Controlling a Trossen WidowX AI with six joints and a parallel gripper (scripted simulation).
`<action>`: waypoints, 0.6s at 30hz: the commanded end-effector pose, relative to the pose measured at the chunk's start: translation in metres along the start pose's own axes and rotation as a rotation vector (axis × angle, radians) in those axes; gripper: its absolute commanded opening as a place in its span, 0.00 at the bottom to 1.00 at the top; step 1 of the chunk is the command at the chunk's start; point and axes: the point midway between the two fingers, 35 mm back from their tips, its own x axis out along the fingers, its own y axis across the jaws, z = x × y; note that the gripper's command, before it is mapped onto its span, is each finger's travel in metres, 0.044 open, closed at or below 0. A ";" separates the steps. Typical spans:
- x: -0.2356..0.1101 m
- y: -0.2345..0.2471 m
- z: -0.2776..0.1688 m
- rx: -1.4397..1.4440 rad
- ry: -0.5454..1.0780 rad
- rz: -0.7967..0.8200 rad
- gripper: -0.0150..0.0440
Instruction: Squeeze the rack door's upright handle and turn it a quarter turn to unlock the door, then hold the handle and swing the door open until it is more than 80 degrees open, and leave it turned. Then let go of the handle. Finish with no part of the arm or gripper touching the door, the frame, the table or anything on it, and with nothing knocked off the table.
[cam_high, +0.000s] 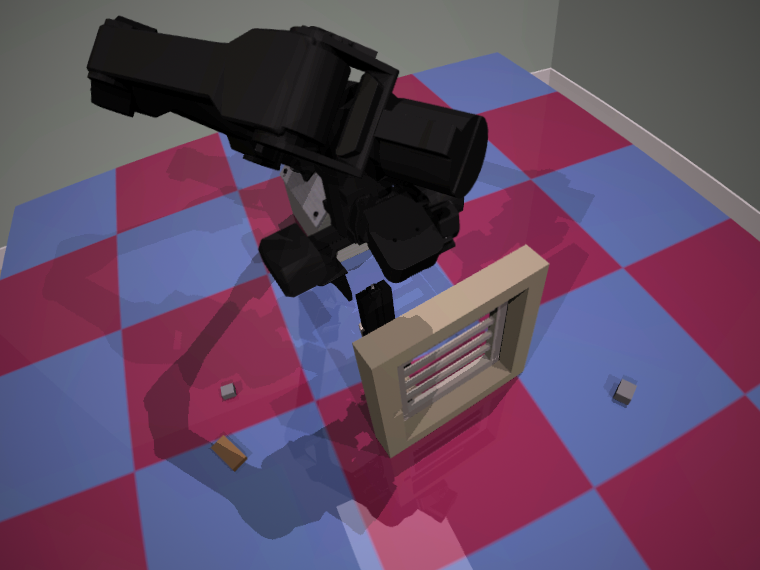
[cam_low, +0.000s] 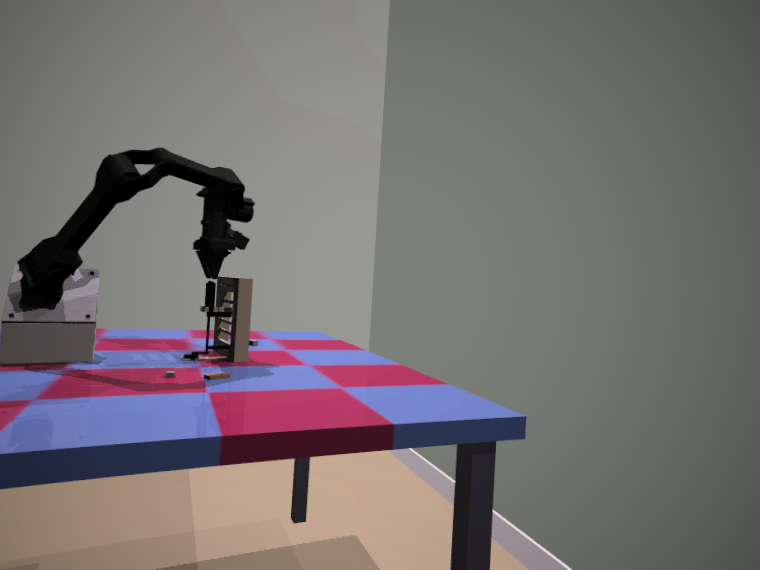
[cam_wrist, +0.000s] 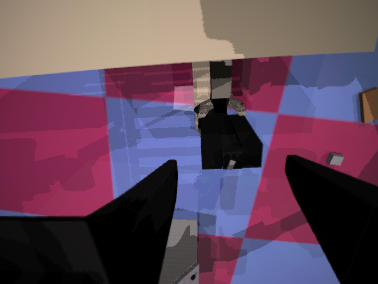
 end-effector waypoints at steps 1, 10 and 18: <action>0.007 -0.001 0.001 -0.004 -0.001 -0.005 0.74; 0.021 -0.001 0.001 -0.004 -0.001 -0.005 0.74; 0.034 -0.002 0.001 -0.004 -0.002 -0.006 0.74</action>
